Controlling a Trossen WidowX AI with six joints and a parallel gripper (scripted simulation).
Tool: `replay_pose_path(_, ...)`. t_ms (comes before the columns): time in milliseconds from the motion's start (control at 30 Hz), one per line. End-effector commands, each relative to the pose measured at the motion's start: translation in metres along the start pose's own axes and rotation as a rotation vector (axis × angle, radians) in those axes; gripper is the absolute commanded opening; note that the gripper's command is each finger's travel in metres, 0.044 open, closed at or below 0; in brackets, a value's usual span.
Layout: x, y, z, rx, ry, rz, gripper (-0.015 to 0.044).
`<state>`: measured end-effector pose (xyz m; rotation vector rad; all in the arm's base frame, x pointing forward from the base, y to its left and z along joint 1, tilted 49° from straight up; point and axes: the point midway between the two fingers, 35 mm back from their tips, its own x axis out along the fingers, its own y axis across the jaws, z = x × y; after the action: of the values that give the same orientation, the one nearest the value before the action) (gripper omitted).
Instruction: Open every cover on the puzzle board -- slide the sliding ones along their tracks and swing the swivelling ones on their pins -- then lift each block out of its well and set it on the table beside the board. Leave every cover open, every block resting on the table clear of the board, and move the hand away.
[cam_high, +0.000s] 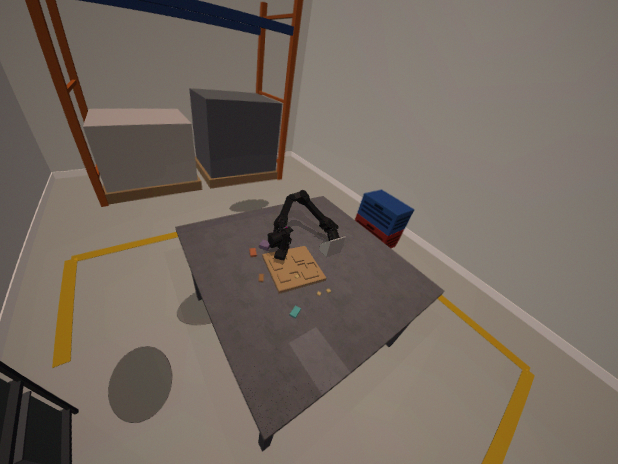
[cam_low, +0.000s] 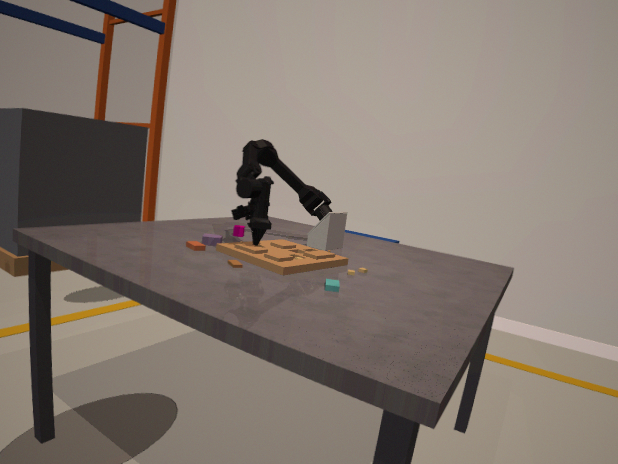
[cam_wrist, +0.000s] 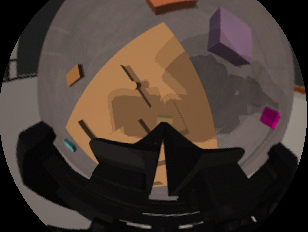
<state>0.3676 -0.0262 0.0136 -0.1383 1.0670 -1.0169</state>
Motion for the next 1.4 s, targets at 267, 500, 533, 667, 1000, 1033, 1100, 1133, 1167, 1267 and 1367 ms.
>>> replay_pose_path(267, 0.003, -0.001, -0.003, -0.007, 0.002, -0.004, 0.0000)
replay_pose_path(500, 0.001, -0.001, -0.003, -0.008, 0.002, -0.004, 0.0000)
replay_pose_path(533, 0.001, -0.001, -0.002, -0.008, 0.002, -0.004, 0.0000)
replay_pose_path(667, -0.004, -0.001, -0.002, -0.010, 0.002, -0.004, 0.0000)
replay_pose_path(1000, -0.005, -0.001, -0.002, 0.282, -0.001, -0.005, 0.0026)
replay_pose_path(1033, -0.005, -0.001, -0.002, 0.296, -0.001, -0.005, 0.0053)
replay_pose_path(1100, -0.008, 0.000, -0.002, 0.344, 0.000, -0.004, 0.0105)
replay_pose_path(1133, -0.009, 0.000, -0.002, 0.370, 0.000, -0.004, 0.0131)
replay_pose_path(1167, -0.010, 0.000, -0.002, 0.397, 0.000, -0.004, 0.0144)
replay_pose_path(1267, -0.013, 0.000, -0.002, 0.476, 0.000, -0.004, 0.0144)
replay_pose_path(1367, -0.017, 0.000, -0.002, 0.555, 0.001, -0.003, 0.0144)
